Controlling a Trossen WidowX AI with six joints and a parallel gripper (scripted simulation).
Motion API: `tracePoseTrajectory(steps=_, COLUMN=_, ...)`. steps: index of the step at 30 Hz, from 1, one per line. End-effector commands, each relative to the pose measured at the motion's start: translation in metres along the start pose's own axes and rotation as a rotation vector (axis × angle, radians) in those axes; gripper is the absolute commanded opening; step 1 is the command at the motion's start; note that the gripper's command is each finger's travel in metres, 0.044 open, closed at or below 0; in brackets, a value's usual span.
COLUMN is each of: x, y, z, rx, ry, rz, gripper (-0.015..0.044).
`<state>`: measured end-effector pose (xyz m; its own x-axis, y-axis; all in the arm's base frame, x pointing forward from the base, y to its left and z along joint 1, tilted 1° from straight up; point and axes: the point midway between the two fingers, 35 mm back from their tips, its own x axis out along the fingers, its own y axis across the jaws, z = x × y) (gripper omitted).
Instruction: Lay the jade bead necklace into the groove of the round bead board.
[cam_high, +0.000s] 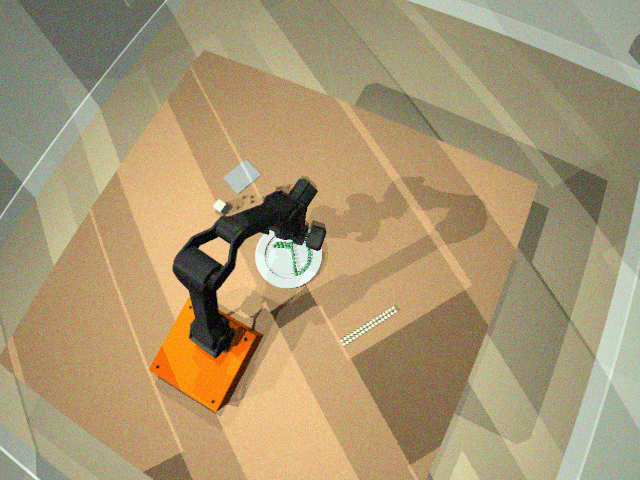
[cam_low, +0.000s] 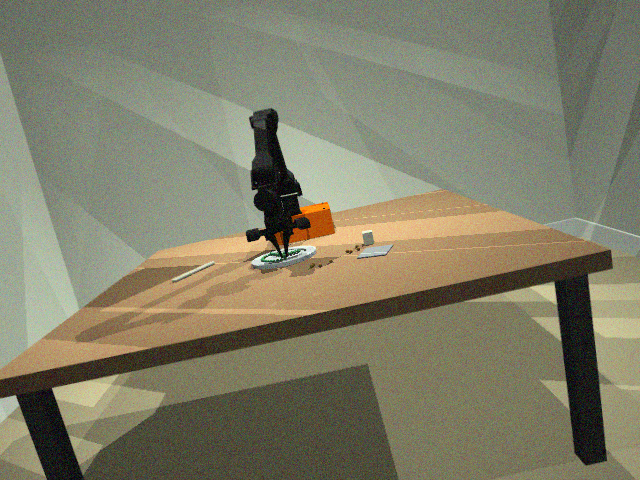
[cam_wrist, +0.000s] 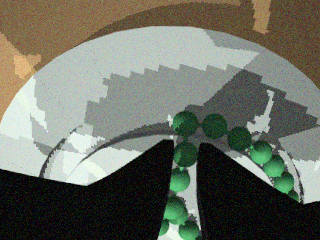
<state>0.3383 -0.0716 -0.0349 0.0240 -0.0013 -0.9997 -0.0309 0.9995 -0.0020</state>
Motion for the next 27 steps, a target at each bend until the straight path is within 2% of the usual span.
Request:
tracePoseTrajectory(steps=1, x=0.0, y=0.0, z=0.0, rx=0.0, ry=-0.001, rz=0.0, gripper=0.0)
tracePoseTrajectory(steps=27, x=-0.006, y=0.013, z=0.011, rx=0.005, ry=0.002, rz=0.004, gripper=0.0)
